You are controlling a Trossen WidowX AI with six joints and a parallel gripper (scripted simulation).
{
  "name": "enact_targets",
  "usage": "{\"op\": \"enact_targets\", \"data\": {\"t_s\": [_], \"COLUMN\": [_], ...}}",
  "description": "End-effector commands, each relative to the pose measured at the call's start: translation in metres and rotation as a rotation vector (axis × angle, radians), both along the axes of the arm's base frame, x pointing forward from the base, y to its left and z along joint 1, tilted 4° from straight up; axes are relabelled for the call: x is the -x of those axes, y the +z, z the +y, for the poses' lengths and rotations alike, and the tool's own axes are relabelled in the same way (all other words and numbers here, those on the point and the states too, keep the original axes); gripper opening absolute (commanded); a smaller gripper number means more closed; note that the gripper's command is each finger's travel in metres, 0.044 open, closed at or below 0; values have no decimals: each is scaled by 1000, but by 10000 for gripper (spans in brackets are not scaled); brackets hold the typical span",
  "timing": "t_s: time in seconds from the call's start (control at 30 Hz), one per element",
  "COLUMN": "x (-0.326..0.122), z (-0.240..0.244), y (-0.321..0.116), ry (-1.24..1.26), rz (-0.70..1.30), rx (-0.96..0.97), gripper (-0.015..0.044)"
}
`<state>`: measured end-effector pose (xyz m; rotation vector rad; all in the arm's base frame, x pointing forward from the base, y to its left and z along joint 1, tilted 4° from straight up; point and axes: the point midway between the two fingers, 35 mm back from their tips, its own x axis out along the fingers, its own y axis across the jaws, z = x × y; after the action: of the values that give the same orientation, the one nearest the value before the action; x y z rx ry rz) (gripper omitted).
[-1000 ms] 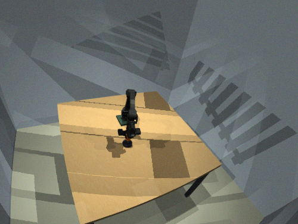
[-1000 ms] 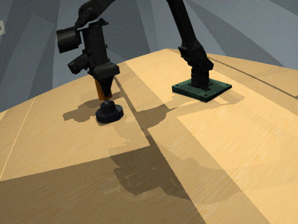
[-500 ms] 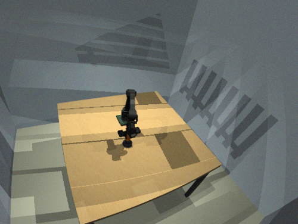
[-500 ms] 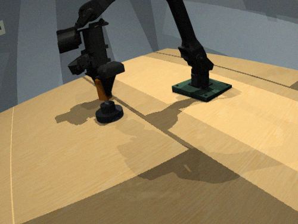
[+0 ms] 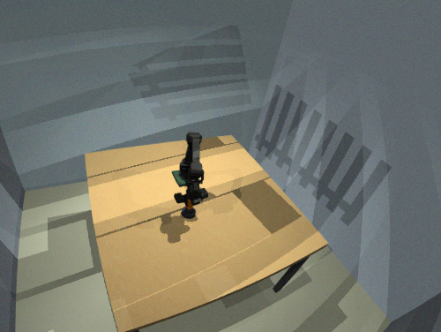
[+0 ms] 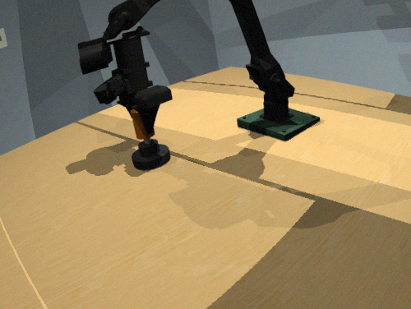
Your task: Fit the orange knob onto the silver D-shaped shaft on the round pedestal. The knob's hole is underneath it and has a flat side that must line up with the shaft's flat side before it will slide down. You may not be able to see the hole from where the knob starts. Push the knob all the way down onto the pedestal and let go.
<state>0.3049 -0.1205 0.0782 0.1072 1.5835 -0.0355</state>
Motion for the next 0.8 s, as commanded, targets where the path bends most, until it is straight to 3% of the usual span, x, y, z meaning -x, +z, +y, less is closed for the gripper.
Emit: {"op": "enact_targets", "data": {"t_s": [0.0,0.57,0.77], "x": [0,0,-1], "z": [0,0,-1], "y": [0,5,4], "ry": [4,4,172], "rz": [-1,-1,-8], "rx": [3,3,1], "gripper": [0,0,0]}}
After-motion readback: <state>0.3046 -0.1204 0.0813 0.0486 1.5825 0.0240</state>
